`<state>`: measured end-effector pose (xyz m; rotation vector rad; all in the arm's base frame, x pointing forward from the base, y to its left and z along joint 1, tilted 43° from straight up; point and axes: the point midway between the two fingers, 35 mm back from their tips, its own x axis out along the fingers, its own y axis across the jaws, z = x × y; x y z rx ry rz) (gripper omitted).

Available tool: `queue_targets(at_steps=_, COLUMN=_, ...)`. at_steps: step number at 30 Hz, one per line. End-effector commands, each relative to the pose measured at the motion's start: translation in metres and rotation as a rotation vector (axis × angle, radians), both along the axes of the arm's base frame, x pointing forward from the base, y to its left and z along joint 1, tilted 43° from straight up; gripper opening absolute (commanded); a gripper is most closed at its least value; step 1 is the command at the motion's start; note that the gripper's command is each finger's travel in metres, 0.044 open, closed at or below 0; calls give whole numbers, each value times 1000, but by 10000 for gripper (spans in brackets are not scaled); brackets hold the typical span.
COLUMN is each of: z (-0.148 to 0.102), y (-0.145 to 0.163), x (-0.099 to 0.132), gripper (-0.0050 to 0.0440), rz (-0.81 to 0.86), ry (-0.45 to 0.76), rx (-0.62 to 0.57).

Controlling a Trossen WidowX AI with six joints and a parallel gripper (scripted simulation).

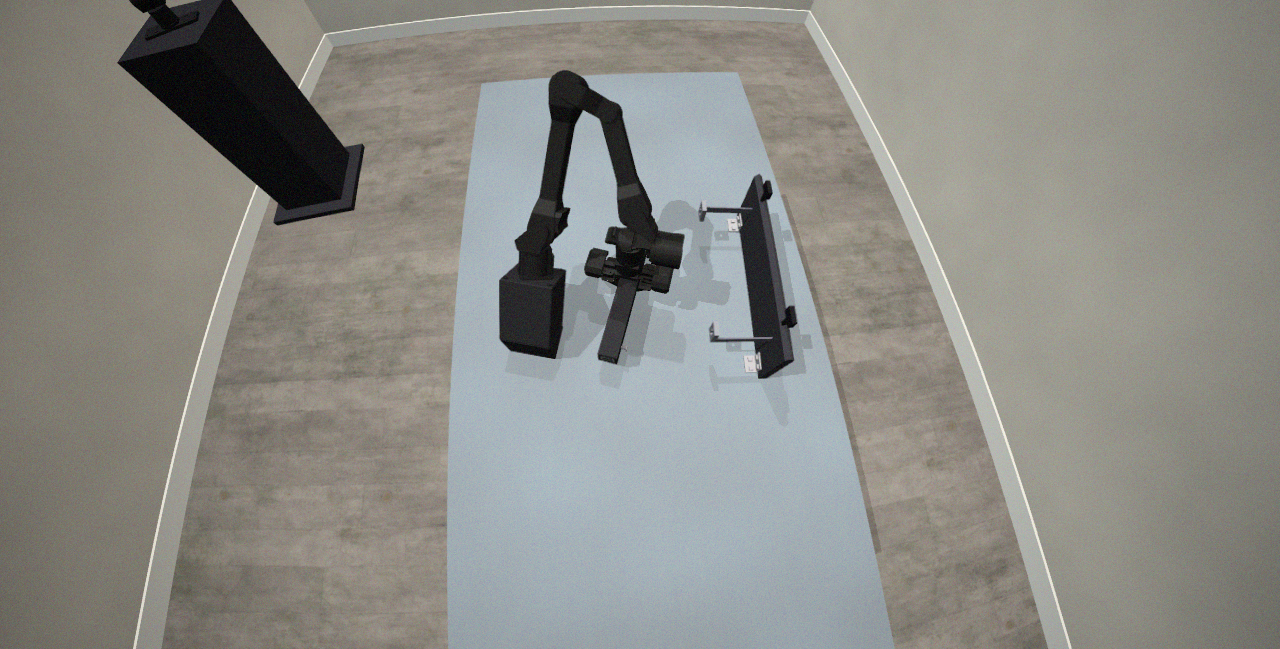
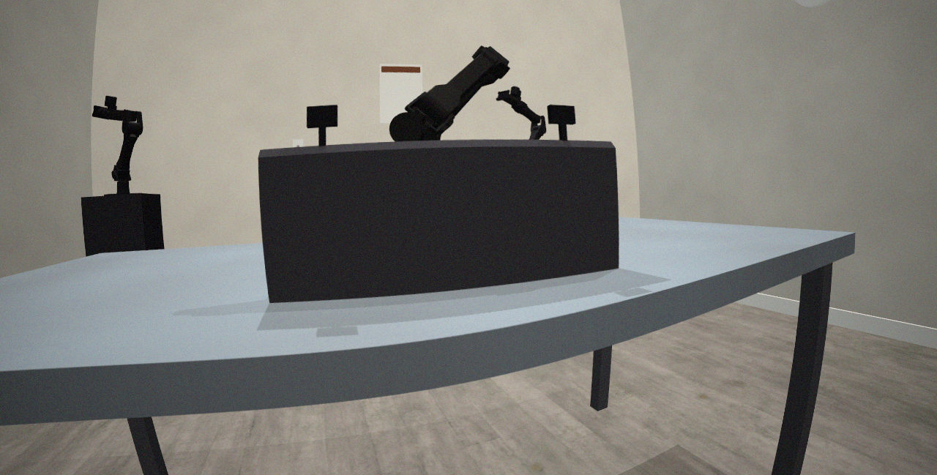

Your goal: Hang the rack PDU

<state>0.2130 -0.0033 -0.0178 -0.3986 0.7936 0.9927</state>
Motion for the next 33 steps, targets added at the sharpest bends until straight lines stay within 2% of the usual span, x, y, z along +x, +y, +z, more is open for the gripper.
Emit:
queue_targets(at_steps=1, z=21, y=-24, x=4, gripper=-4, rz=-3, ry=-34, rx=-28)
queue_targets(at_steps=4, z=30, y=-33, x=-1, gripper=-5, rz=-2, ry=-29, rx=-29)
queue_targets(at_steps=12, z=53, y=-49, x=-14, gripper=-50, rz=0, ry=-17, rx=-20)
queue_targets(at_steps=22, z=98, y=-69, x=-41, gripper=-50, rz=5, ry=-28, rx=3)
queue_targets(at_steps=33, z=96, y=-69, x=-35, gripper=-50, rz=12, ry=-25, rx=15)
